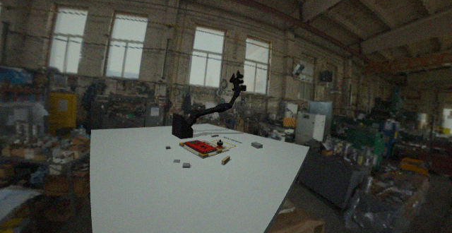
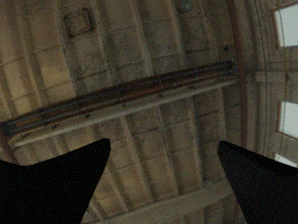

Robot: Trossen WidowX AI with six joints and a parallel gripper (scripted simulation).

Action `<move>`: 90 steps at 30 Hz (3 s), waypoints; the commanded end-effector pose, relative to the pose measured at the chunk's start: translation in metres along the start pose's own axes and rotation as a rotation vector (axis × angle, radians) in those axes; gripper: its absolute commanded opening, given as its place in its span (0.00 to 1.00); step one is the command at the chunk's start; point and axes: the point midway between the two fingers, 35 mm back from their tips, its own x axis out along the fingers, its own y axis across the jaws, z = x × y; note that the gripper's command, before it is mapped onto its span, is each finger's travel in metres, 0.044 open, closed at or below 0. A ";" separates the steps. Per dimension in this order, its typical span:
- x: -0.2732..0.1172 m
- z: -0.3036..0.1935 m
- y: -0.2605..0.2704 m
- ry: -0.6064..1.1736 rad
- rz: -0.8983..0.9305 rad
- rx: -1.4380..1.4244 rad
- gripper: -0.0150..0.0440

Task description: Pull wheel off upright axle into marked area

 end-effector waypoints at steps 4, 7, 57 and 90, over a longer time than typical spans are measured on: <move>0.013 -0.021 -0.012 0.063 0.020 0.080 0.76; 0.027 -0.049 -0.022 0.140 0.047 0.172 0.76; -0.039 -0.376 0.236 1.437 0.709 0.943 0.76; -0.387 -0.384 0.373 2.570 0.987 0.525 0.76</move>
